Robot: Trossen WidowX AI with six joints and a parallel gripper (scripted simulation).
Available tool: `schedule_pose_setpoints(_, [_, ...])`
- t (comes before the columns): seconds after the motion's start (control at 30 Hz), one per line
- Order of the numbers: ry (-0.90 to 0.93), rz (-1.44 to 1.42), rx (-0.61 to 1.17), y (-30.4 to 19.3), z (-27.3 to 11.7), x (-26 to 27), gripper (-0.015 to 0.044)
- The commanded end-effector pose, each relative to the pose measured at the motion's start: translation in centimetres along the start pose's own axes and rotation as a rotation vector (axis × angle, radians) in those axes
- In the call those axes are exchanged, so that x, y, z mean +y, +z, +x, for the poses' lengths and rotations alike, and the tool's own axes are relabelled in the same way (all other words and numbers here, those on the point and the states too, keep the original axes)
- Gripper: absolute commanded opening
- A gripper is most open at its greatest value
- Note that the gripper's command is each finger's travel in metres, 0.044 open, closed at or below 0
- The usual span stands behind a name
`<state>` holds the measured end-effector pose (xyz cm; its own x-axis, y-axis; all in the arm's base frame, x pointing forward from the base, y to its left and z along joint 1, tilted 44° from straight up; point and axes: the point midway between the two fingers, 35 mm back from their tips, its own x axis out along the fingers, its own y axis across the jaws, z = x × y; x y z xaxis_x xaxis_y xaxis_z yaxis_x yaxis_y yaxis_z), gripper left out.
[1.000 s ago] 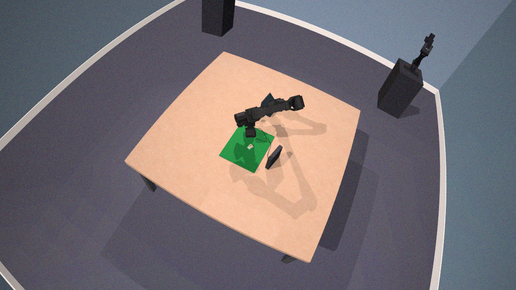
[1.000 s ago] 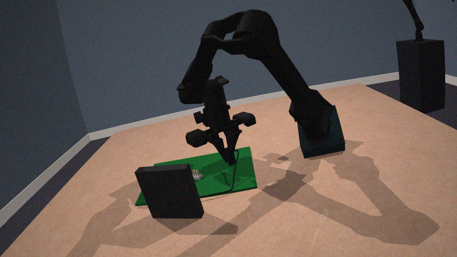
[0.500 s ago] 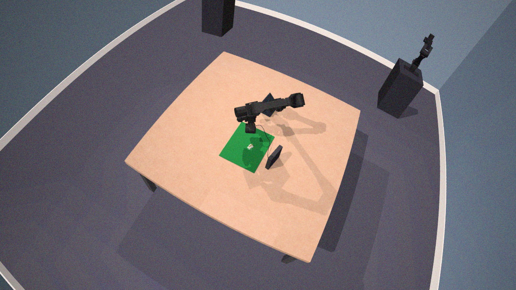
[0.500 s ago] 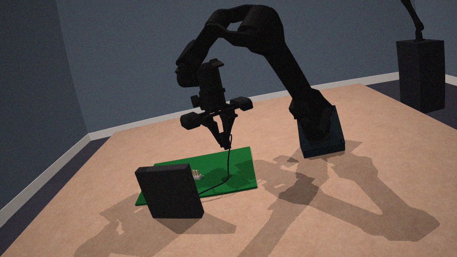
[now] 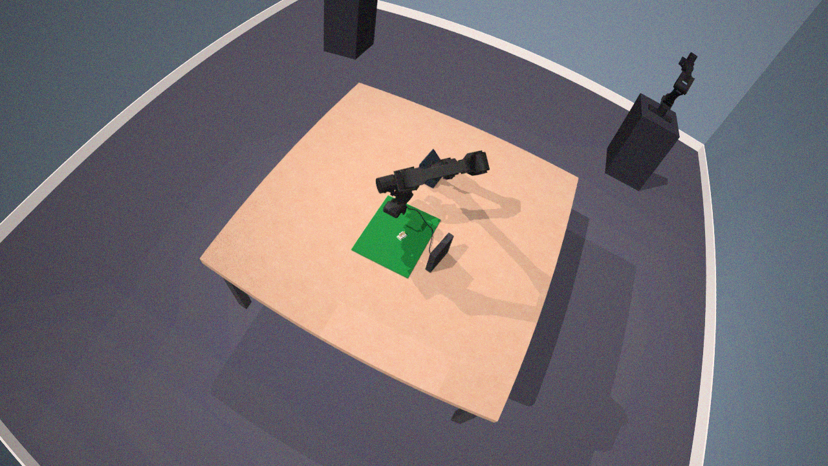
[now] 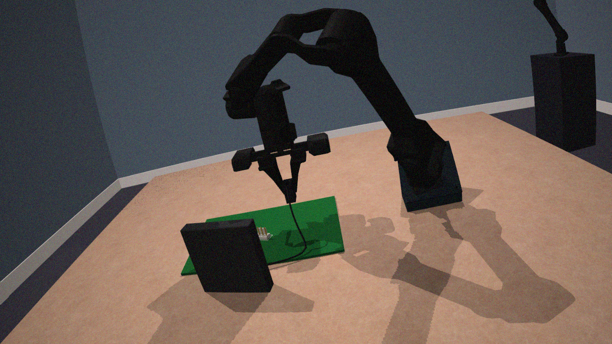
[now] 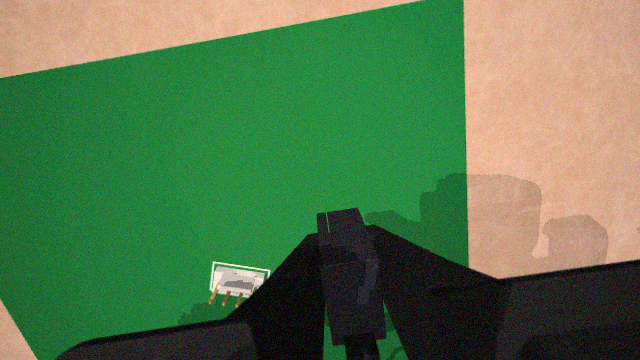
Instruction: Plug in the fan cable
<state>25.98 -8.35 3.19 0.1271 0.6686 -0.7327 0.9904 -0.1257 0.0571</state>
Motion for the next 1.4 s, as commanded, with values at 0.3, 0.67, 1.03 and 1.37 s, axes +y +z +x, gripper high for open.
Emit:
schedule_pose_setpoints(0.3, [0.006,0.461,0.002,-1.1,-0.2,1.9,0.0000])
schedule_pose_setpoints(0.67, [0.006,0.838,0.004,-2.1,-0.2,3.2,0.0000])
schedule_pose_setpoints(1.03, [0.005,1.216,0.007,-3.1,-0.1,4.5,0.0000])
schedule_pose_setpoints(1.37, [0.002,1.559,0.010,-4.2,-0.1,5.6,0.0000])
